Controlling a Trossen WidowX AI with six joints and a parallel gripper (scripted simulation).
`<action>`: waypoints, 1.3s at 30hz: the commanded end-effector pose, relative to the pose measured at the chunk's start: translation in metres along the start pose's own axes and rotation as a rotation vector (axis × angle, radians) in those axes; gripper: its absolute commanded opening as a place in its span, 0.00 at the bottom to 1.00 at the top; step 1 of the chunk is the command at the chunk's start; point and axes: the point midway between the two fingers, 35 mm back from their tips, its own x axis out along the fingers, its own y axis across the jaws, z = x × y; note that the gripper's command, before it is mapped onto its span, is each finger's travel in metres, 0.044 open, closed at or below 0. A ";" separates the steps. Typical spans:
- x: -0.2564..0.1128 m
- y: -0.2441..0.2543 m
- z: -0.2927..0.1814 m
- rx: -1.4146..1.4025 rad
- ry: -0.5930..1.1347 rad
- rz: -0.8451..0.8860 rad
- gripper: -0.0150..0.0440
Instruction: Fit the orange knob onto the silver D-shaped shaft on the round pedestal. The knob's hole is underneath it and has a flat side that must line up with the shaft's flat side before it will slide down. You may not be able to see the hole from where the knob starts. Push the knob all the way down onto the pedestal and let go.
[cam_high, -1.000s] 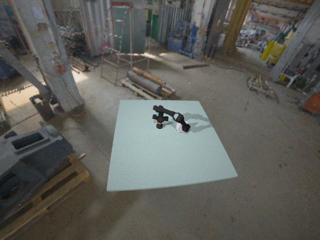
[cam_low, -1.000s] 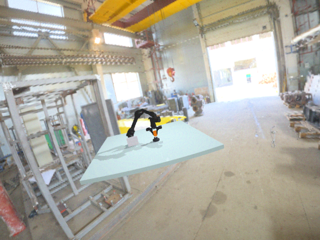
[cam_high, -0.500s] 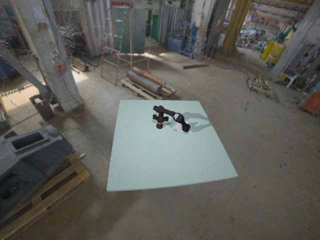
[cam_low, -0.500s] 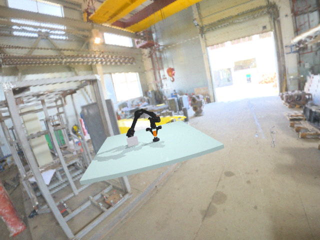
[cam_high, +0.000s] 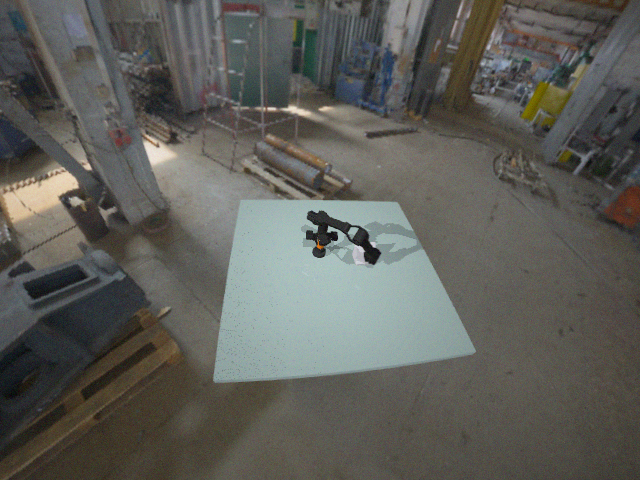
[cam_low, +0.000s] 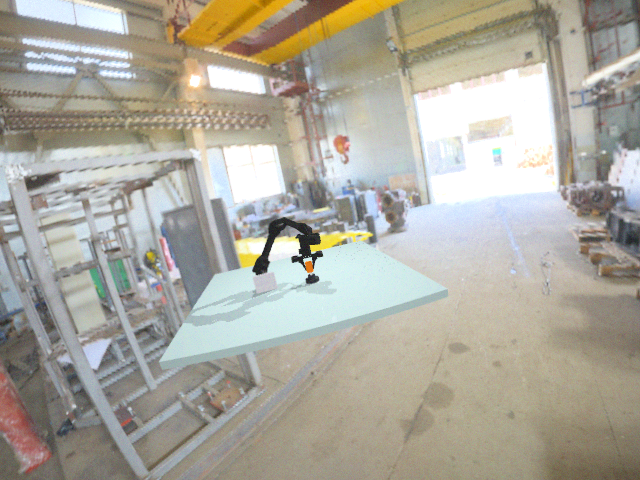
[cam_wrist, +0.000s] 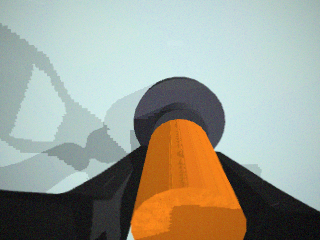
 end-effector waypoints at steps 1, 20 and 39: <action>-0.003 -0.002 -0.002 -0.057 0.005 -0.006 0.25; 0.000 -0.005 -0.001 -0.057 0.005 -0.006 0.25; 0.003 -0.002 -0.002 -0.057 0.005 -0.006 0.25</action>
